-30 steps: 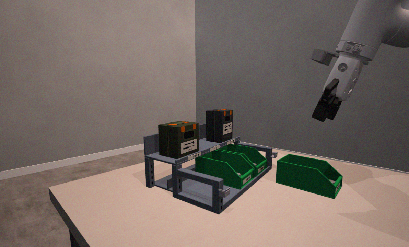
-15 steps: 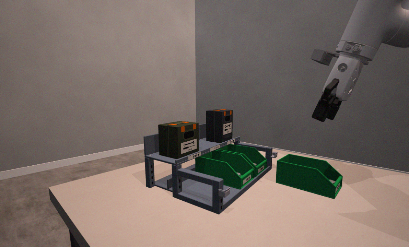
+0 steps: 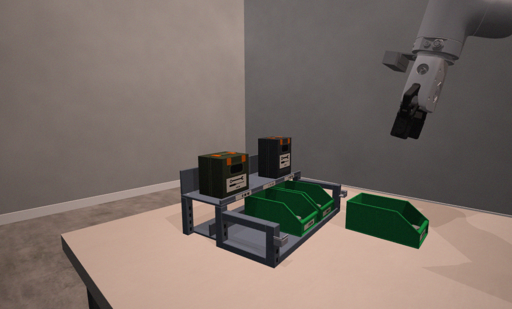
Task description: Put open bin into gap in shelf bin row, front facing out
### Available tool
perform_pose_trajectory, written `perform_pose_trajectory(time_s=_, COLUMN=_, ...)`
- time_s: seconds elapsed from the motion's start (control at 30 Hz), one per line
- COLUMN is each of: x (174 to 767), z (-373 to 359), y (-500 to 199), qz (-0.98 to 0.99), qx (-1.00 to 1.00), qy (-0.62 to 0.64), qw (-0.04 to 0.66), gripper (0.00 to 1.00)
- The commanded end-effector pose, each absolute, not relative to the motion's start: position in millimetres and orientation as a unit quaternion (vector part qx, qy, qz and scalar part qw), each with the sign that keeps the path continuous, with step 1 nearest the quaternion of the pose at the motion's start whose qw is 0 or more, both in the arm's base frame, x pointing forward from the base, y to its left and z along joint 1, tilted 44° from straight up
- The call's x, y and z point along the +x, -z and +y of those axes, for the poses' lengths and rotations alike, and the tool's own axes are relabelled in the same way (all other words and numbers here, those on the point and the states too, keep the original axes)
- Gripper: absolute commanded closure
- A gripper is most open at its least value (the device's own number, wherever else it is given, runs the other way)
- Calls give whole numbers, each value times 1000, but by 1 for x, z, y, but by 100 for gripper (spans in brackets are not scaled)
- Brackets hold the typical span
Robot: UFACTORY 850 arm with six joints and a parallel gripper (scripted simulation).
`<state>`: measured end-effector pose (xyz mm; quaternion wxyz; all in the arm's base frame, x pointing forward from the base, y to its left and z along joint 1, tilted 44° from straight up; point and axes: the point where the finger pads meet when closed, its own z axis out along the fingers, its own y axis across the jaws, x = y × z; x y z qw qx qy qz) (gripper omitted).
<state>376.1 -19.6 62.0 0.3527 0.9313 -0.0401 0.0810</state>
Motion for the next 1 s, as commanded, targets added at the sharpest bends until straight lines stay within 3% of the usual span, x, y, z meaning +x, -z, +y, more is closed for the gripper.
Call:
perform_pose_trajectory(time_s=0.0, x=378, z=-12, y=-75, qz=-60, qx=926, qy=-2, qw=373, gripper=0)
perform_pose_trajectory(time_s=0.97, x=380, z=-38, y=-91, qz=-74, qx=923, qy=41, qw=375, gripper=0)
